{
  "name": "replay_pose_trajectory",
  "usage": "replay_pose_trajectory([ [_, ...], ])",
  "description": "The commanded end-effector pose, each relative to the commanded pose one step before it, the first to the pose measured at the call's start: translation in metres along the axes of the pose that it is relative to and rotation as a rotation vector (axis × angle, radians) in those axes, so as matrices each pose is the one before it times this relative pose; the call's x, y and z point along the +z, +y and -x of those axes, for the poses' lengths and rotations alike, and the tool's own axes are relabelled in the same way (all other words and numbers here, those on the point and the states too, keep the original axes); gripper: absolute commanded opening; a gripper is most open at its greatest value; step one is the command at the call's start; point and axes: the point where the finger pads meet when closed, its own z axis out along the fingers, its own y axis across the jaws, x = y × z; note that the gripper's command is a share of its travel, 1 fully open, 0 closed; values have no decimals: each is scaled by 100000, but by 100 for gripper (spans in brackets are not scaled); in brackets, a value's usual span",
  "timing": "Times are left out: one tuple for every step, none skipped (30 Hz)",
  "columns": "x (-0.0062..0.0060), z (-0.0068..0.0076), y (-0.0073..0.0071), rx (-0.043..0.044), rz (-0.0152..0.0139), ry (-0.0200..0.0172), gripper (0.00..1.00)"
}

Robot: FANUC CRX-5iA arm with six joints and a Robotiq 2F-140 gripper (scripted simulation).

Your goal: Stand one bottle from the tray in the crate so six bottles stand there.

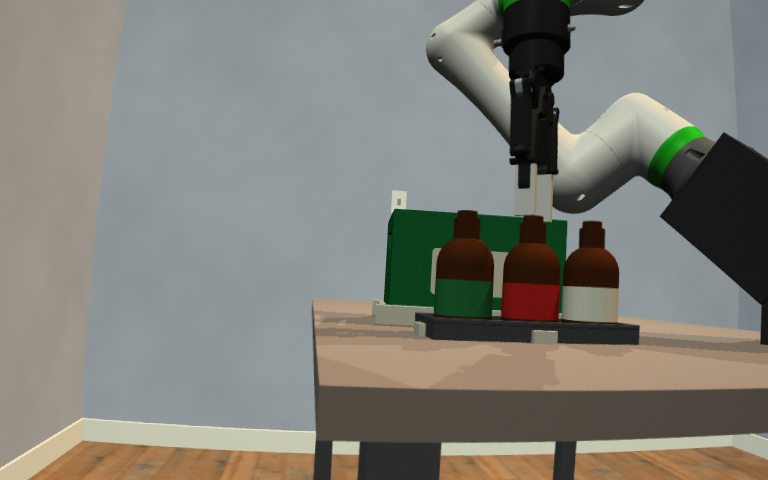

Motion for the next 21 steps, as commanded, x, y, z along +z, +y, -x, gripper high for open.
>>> replay_pose_trajectory([
  [126, -3, 15, 12, 27, 4, 38],
  [124, 0, 0, 0, 0, 1, 38],
  [122, -1, -1, -1, 0, 1, 38],
  [117, 1, 1, 1, 0, -2, 38],
  [114, 0, 0, 0, 0, 0, 38],
  [110, 0, 0, 0, 0, 1, 38],
  [106, -1, -1, -1, 0, 1, 38],
  [100, 1, 1, 1, 0, -1, 38],
  [95, 0, 0, 0, 0, -1, 38],
  [90, 0, 0, 0, 0, 0, 38],
  [84, 0, 0, 0, 0, 1, 38],
  [78, -1, 0, -1, 0, 1, 38],
  [72, 0, 0, 1, 0, -1, 38],
  [65, 0, 0, 1, 0, -1, 38],
  [59, 0, 0, 0, 0, 0, 38],
  [0, 0, 0, 0, 0, 0, 38],
  [0, 0, 0, 0, 0, 0, 38],
  [53, 0, 0, 0, 0, 0, 38],
  [47, 0, 0, 0, 0, 0, 38],
  [41, 0, 0, 0, 0, 0, 38],
  [35, 0, 0, 0, 0, 0, 38],
])
